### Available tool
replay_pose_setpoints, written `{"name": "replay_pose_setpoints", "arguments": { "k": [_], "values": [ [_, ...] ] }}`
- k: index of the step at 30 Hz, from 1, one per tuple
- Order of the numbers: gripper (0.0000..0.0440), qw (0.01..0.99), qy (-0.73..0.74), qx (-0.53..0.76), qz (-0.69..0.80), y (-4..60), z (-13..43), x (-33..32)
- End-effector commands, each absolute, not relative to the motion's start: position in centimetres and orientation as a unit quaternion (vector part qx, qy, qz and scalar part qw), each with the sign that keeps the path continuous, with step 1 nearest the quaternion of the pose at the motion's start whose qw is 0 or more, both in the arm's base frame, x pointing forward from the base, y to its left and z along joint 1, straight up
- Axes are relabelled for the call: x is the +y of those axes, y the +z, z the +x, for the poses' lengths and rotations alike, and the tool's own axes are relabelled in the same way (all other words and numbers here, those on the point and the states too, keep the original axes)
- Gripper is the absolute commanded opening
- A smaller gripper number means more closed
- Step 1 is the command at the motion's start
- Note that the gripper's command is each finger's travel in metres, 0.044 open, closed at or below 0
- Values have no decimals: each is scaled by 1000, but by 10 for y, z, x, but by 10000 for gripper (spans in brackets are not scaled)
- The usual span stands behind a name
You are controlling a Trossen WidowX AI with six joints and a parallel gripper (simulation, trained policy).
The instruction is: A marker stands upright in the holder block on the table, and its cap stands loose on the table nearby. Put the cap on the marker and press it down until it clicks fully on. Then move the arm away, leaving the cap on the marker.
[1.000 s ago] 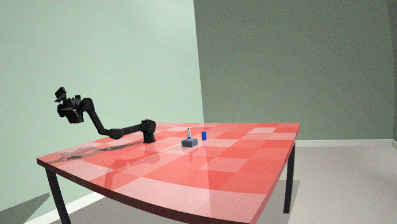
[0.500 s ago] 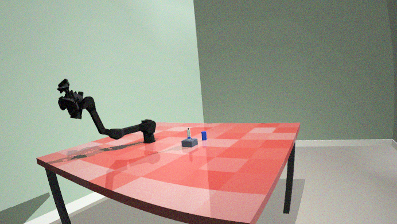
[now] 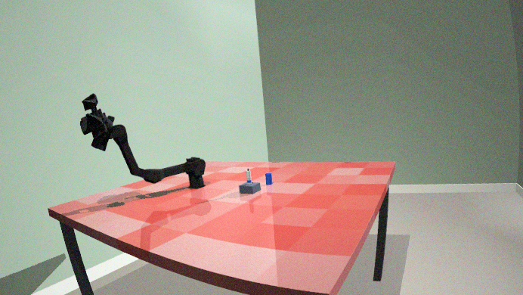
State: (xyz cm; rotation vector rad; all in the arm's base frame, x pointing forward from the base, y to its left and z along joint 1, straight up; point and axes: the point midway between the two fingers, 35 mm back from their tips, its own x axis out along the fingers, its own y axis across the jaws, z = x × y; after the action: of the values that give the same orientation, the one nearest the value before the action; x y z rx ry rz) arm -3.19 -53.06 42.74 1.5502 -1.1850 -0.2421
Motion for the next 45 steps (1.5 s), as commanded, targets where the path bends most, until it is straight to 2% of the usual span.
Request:
{"name": "replay_pose_setpoints", "arguments": {
  "k": [1,45],
  "values": [
    [295,565,-84,-503,649,439,-29,-522],
    [300,700,113,-440,550,537,13,-388]
  ]
}}
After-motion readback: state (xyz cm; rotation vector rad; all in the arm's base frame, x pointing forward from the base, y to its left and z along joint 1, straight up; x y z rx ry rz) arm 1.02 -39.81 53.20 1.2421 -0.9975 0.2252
